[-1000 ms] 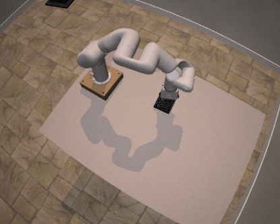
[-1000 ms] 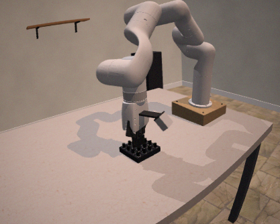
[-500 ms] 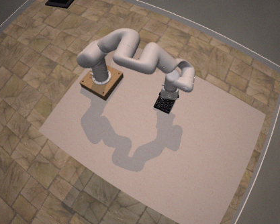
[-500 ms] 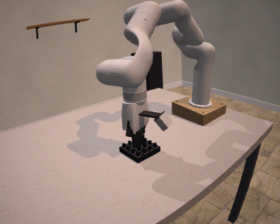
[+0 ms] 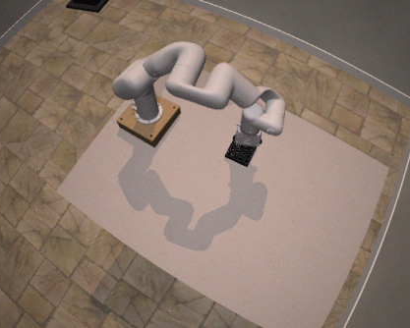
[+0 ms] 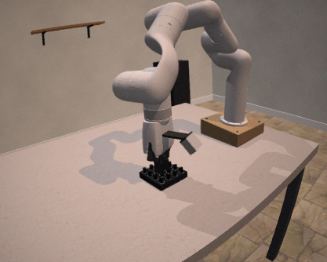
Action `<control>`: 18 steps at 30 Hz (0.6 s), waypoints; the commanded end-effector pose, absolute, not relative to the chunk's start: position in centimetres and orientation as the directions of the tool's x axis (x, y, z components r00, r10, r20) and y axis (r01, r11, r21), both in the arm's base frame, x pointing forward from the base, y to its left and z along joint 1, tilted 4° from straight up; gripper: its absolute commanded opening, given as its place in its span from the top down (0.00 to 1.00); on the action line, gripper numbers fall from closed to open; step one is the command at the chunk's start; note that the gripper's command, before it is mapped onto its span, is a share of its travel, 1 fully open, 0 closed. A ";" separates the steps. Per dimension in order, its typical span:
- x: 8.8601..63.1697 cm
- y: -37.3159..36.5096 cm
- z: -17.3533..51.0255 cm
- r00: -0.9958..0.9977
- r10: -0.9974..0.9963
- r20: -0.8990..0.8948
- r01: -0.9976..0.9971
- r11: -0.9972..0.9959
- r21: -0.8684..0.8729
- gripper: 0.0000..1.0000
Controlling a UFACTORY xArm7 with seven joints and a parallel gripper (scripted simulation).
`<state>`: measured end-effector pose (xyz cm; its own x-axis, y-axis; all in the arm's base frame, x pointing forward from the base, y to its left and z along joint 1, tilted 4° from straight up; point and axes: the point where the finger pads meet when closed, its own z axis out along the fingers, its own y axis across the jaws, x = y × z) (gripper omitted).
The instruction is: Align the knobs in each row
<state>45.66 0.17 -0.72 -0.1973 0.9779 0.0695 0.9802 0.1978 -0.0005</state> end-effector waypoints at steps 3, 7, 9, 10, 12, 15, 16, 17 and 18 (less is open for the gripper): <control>45.8 0.2 -1.0 -0.197 0.978 0.068 0.980 0.198 0.003 0.81; 45.8 0.2 -1.2 -0.197 0.978 0.068 0.980 0.198 0.003 0.81; 45.8 0.2 -1.3 -0.197 0.978 0.068 0.980 0.198 0.003 0.81; 45.8 0.2 -1.3 -0.197 0.978 0.068 0.980 0.198 0.003 0.81; 45.8 0.2 -1.3 -0.197 0.978 0.068 0.980 0.198 0.003 0.81; 45.8 0.2 -1.3 -0.197 0.978 0.068 0.980 0.198 0.003 0.81; 45.8 0.2 -1.3 -0.197 0.978 0.068 0.980 0.198 0.003 0.81; 45.8 0.2 -1.3 -0.197 0.978 0.068 0.980 0.198 0.003 0.81; 45.8 0.2 -1.3 -0.197 0.978 0.068 0.980 0.198 0.003 0.81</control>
